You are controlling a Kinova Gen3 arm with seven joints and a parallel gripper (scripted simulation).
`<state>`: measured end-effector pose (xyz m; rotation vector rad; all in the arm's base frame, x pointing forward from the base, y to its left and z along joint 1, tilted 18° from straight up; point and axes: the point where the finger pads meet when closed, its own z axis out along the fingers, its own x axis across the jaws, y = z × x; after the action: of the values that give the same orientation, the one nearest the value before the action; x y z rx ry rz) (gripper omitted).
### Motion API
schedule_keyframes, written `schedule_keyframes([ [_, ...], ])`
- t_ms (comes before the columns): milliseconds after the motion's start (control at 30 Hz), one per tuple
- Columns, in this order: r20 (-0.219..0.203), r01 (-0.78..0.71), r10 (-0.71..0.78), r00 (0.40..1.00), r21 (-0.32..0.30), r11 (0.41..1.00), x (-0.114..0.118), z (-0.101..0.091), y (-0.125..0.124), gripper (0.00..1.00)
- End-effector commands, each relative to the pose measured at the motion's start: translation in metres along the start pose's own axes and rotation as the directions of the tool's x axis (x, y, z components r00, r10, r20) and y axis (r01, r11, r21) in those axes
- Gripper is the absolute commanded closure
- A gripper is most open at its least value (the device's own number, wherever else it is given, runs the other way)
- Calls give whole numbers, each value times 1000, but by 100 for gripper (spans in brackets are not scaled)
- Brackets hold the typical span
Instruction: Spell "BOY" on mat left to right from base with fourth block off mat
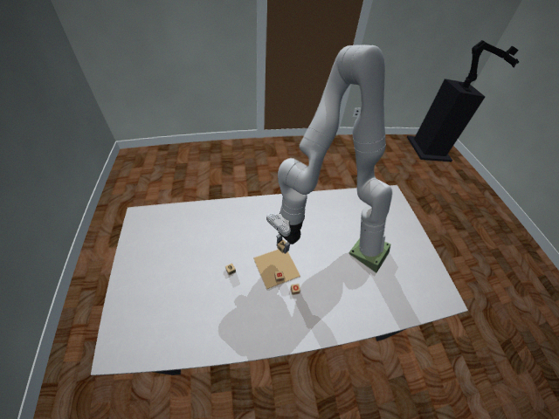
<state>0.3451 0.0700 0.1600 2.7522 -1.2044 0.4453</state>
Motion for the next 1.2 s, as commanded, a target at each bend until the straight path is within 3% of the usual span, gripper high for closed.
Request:
schedule_keyframes([
  [0, -3, -2, 2, 1000, 11, 1000, 1, -4, -2, 43],
  [700, -3, 17, -17, 1000, 11, 1000, 2, -5, -3, 43],
  [1167, -5, 201, -201, 980, 10, 980, 5, -5, -6, 43],
])
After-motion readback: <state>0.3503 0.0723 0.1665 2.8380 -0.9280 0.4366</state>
